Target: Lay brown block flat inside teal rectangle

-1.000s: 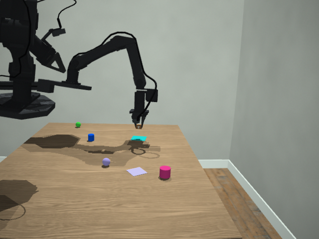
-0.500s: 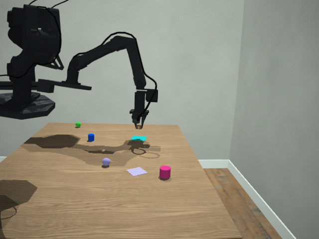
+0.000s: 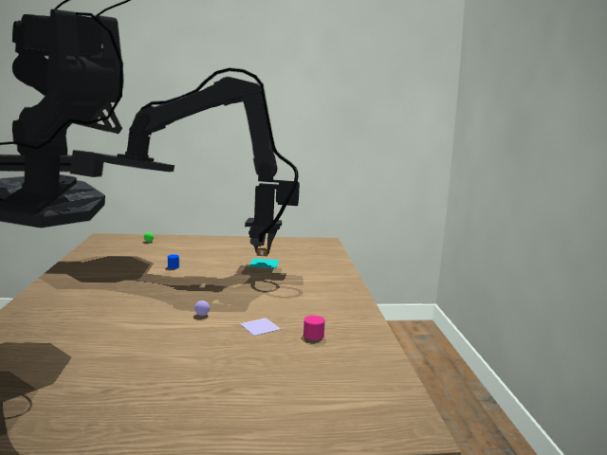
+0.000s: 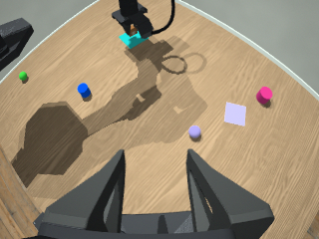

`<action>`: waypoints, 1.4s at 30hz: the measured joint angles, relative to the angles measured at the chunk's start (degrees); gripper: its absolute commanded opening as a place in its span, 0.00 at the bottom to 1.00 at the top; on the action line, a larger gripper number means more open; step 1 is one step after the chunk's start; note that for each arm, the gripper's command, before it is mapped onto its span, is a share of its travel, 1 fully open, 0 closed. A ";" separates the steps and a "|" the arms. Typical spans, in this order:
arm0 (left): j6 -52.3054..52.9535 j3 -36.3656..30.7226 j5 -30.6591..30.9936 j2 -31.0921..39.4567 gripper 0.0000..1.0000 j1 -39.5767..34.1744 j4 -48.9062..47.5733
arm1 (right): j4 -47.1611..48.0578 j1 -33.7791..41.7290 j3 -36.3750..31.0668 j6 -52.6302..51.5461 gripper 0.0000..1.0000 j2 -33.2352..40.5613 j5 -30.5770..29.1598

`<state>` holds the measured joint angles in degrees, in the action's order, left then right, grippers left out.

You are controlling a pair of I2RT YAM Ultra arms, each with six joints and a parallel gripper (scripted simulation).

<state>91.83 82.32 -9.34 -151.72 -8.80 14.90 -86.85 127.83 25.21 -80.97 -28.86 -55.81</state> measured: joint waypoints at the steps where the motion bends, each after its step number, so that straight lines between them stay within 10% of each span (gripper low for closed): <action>1: 0.02 0.15 0.00 -0.17 0.27 0.00 -0.11 | -0.04 0.02 0.00 -0.11 0.46 0.00 -0.02; 42: 0.57 3.37 0.00 -5.05 0.27 0.55 -2.21 | -0.26 0.11 0.00 -0.57 0.46 0.00 -0.02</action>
<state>92.40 85.69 -9.34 -156.77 -8.25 12.69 -87.11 127.94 25.21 -81.54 -28.86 -55.83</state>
